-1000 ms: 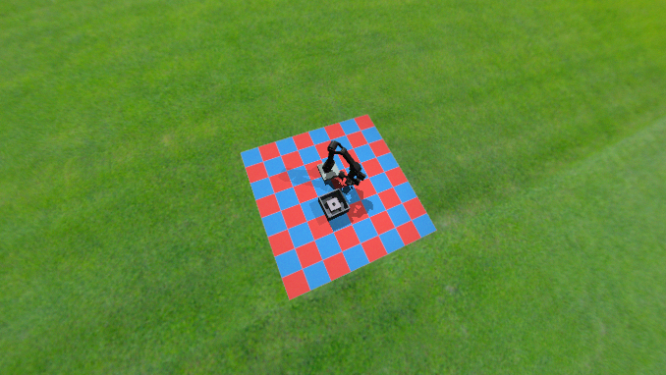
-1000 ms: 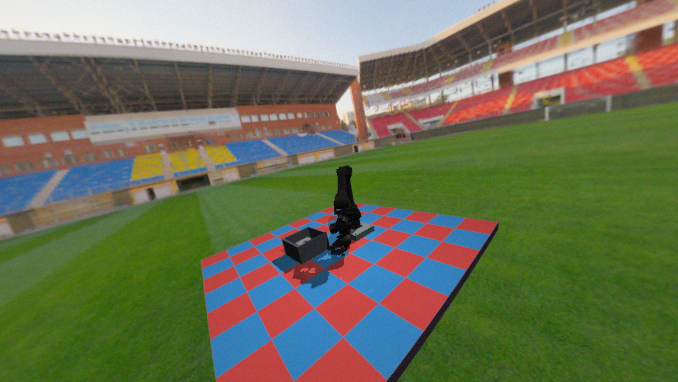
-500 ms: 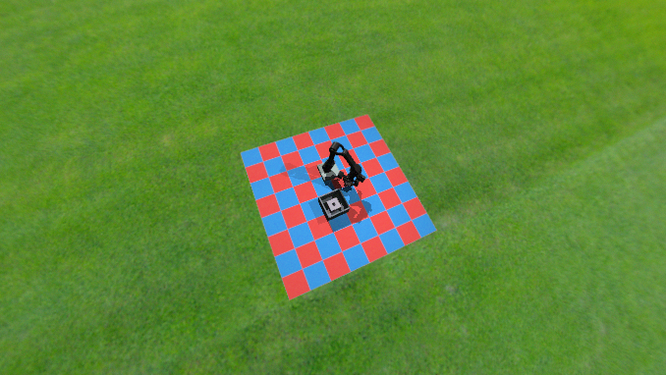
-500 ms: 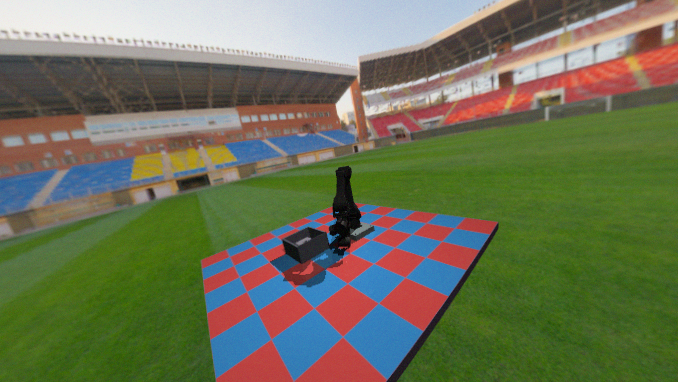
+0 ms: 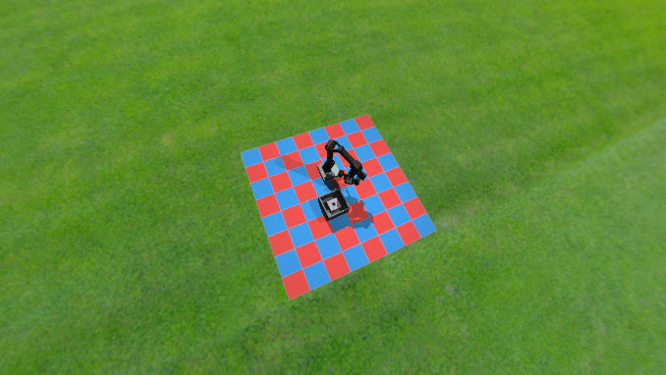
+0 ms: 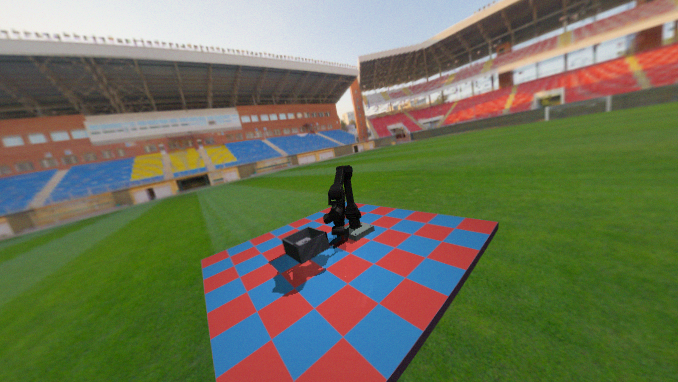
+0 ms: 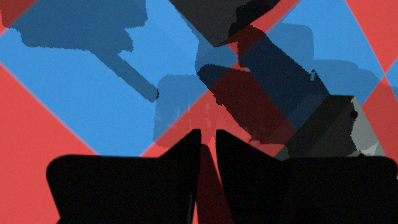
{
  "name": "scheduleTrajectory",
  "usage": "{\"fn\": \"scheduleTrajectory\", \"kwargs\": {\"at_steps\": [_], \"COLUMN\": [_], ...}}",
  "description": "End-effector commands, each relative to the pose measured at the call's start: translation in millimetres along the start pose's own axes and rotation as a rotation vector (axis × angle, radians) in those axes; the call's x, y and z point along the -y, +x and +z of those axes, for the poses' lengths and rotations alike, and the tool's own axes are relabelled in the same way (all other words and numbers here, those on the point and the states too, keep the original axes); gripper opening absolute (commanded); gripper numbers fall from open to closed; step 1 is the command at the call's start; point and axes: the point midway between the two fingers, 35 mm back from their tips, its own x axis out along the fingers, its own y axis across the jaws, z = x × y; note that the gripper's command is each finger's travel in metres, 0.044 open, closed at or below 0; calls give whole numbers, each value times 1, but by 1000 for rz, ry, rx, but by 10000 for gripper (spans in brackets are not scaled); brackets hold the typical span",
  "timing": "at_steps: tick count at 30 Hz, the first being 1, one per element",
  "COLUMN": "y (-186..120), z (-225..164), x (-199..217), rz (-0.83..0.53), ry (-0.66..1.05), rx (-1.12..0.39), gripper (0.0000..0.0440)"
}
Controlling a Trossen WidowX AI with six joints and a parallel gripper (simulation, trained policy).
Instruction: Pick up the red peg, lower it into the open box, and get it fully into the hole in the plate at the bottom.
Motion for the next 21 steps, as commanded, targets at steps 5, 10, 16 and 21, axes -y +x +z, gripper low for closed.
{"fn": "scheduleTrajectory", "kwargs": {"at_steps": [5, 10, 16, 21], "y": [-25, -35, -39, -38], "z": [24, 44, 72, 96], "x": [3, 6, 7, 10], "rz": [25, 32, 42, 45], "ry": [51, 113, 188, 241], "rx": [43, 65, 88, 102], "gripper": [0, 0, 0, 0]}}
